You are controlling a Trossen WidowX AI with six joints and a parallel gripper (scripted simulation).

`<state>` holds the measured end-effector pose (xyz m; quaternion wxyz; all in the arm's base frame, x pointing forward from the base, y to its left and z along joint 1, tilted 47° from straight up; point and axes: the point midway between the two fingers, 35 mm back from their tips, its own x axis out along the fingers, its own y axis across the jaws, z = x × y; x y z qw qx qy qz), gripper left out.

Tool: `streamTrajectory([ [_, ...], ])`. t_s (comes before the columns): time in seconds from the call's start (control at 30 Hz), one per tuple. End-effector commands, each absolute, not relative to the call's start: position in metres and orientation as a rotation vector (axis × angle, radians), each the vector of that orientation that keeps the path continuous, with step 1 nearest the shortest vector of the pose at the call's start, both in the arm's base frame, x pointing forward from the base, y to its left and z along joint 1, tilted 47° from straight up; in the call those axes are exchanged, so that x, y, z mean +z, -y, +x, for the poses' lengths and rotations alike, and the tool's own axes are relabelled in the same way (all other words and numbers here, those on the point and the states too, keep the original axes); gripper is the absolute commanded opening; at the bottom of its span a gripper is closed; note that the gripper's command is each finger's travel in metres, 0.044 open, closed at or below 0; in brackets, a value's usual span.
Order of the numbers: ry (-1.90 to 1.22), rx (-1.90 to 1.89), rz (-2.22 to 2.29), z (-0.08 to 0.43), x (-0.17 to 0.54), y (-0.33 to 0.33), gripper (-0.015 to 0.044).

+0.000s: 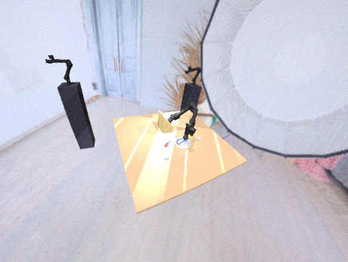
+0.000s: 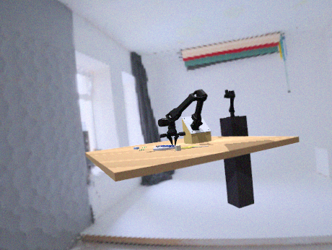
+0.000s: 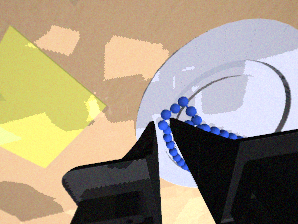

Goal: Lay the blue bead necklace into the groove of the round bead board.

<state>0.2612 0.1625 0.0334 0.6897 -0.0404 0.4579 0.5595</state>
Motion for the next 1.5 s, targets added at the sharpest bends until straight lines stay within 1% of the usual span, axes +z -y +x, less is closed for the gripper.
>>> streamTrajectory([
  [0.0,-1.023,1.252,-0.091,0.261,0.034,-0.163,0.0000],
  [1.23,-1.029,1.247,-0.091,0.261,0.039,-0.155,0.0000],
  [1.47,-1.029,1.247,-0.091,0.271,0.035,-0.152,0.0000],
])
